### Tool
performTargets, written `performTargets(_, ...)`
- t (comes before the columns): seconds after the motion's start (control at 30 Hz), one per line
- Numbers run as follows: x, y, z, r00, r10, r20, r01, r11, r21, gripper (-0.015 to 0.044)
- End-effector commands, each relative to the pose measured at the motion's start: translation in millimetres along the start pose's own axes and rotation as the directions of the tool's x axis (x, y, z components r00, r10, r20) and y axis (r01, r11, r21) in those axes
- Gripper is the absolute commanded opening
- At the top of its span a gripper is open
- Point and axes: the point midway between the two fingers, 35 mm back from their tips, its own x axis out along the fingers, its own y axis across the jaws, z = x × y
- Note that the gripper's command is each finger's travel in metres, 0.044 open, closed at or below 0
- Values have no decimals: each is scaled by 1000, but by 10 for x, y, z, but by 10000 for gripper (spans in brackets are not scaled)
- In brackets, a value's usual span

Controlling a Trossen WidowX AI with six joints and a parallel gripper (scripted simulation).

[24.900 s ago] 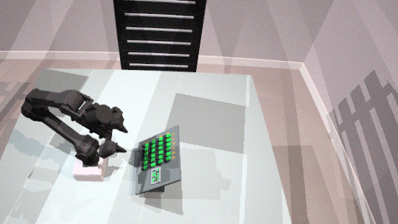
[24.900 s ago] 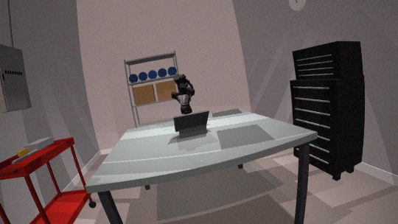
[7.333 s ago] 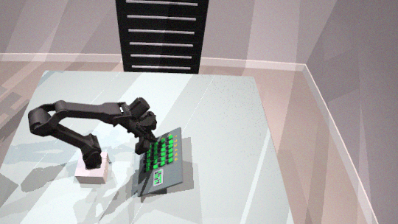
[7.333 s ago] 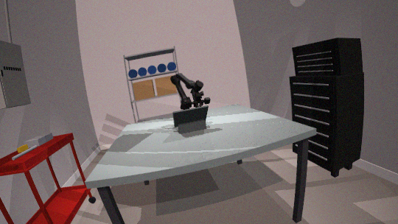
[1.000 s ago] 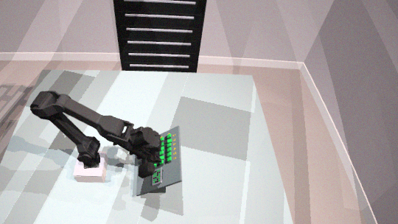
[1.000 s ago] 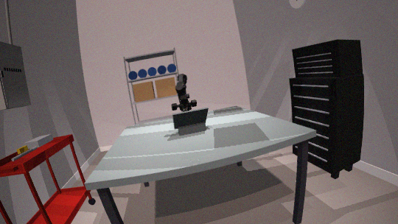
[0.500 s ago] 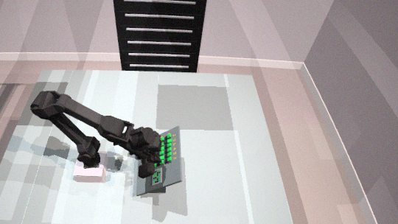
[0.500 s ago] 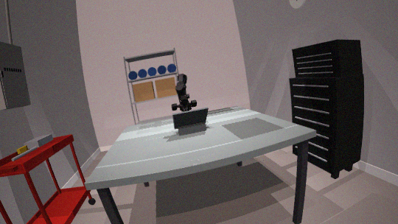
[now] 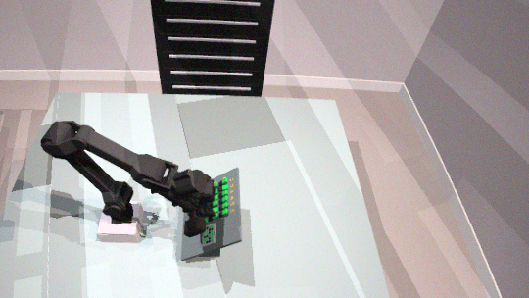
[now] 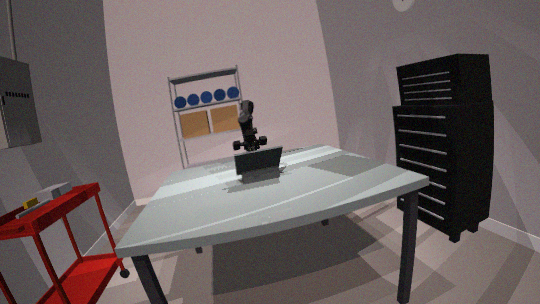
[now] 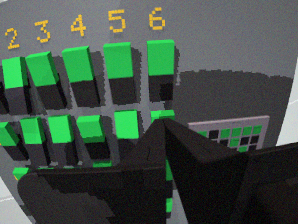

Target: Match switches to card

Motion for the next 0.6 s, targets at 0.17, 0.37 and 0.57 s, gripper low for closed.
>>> performTargets(0.17,20,-7,-7,1000,-5,-3,5,1000,7,0)
performTargets(0.37,28,-7,-6,1000,-5,-3,5,1000,7,0)
performTargets(0.57,36,-7,-6,1000,-5,-3,5,1000,7,0)
